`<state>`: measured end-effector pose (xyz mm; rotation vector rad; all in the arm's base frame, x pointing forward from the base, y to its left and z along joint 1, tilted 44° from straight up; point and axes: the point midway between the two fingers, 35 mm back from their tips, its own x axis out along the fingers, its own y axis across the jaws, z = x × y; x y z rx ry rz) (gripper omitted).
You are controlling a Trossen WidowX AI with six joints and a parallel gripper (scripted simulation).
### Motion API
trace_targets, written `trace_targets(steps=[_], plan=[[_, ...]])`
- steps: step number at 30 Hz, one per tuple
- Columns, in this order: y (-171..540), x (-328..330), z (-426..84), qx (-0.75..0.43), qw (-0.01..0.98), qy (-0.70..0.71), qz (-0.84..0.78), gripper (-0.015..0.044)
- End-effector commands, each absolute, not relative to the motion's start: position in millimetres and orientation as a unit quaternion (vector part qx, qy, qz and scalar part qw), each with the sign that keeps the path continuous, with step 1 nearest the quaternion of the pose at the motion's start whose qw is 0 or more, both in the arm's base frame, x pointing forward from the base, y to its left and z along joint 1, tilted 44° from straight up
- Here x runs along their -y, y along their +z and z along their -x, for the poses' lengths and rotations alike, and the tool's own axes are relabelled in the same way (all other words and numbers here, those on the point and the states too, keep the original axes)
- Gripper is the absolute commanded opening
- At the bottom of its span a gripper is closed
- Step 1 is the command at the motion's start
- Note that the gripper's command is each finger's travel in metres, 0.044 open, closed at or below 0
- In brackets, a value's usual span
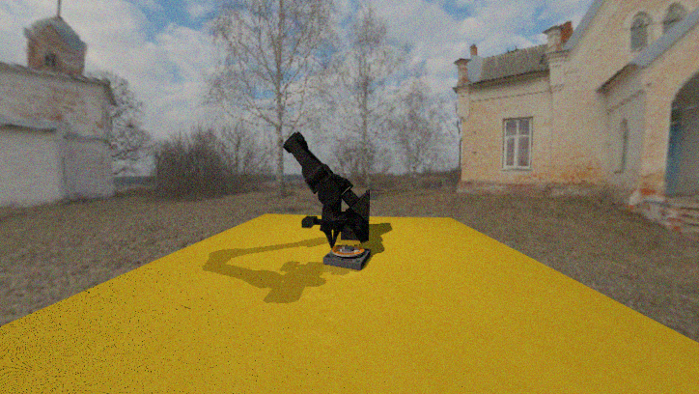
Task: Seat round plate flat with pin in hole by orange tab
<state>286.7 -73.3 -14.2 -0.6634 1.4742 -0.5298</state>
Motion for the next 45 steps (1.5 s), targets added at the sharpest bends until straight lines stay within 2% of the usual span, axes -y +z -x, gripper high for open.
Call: trace_targets(steps=[1, 45], plan=[[-15, 71, -295, -0.648, 0.663, -0.234, 0.293, 0.0000], [-20, 41, -321, -0.647, 0.664, -0.233, 0.292, 0.0000]])
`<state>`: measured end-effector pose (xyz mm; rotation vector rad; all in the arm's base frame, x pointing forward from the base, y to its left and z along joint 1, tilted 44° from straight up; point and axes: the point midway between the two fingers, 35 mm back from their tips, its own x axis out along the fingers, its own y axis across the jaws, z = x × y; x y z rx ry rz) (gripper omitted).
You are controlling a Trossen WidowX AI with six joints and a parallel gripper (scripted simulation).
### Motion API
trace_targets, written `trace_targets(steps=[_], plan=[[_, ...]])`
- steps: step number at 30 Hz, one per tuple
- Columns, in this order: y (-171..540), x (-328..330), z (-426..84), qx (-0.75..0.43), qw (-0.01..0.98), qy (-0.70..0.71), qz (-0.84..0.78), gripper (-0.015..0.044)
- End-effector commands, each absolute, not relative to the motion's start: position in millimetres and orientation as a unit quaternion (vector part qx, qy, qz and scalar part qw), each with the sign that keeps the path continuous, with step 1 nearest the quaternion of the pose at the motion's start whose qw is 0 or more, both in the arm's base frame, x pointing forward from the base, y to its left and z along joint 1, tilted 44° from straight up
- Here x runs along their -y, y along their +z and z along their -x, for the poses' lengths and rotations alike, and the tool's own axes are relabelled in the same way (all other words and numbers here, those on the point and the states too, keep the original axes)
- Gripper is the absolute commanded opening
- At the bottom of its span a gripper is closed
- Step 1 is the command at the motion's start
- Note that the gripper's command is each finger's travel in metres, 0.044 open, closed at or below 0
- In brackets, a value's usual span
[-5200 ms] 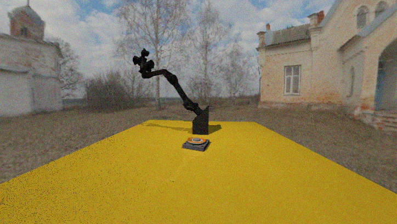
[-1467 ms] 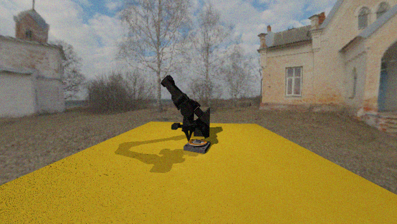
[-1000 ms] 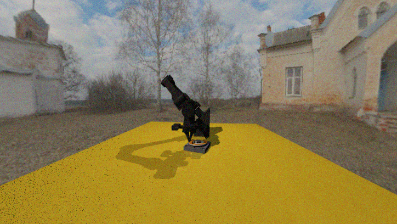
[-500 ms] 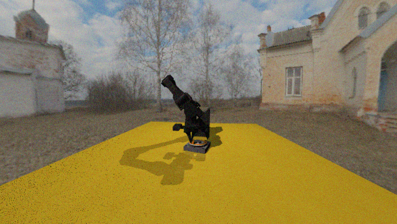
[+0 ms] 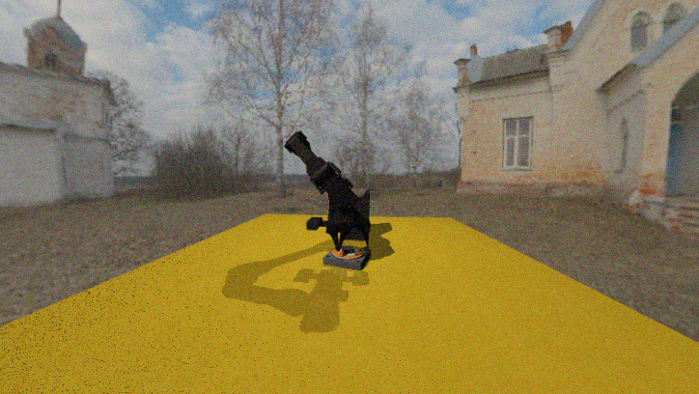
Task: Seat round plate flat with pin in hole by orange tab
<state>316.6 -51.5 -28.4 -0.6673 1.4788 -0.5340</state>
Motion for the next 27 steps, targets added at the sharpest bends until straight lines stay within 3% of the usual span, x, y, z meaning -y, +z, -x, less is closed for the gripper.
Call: trace_targets(steps=[1, 27], plan=[[-16, 37, -320, -0.647, 0.664, -0.233, 0.292, 0.0000], [-1, 23, -309, -0.650, 0.660, -0.233, 0.296, 0.0000]])
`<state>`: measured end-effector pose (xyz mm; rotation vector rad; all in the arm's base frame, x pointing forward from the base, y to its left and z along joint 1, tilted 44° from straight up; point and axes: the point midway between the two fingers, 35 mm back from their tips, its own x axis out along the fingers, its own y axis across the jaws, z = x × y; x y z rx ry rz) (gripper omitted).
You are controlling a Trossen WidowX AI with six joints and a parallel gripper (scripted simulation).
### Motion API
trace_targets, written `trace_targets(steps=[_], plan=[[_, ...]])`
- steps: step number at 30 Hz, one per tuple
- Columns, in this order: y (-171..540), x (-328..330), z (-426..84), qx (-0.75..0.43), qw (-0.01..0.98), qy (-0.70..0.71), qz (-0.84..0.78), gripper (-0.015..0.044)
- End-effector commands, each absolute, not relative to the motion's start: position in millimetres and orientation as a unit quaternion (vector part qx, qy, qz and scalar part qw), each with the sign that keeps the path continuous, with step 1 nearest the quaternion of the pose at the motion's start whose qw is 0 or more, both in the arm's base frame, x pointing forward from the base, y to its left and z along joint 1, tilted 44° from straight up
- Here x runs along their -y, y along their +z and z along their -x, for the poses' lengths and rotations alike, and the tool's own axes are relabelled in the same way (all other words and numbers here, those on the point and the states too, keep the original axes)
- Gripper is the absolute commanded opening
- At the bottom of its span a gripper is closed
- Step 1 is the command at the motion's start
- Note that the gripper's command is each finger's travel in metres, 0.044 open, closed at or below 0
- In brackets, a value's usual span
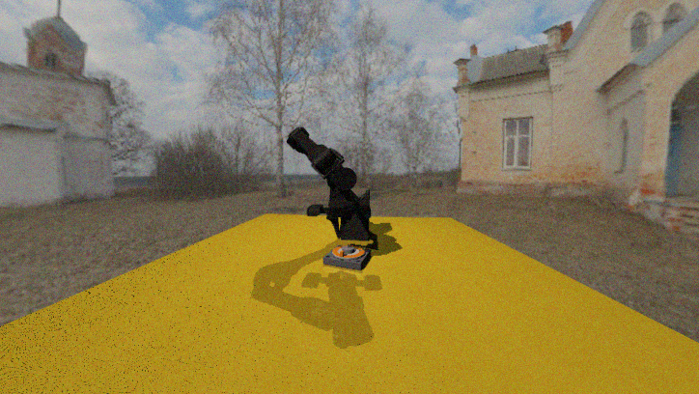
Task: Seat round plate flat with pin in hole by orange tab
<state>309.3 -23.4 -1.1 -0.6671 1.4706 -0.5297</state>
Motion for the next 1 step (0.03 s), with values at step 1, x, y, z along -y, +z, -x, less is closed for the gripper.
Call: trace_targets(steps=[1], plan=[[-1.3, 23.3, -309.4, -0.650, 0.660, -0.233, 0.296, 0.0000]])
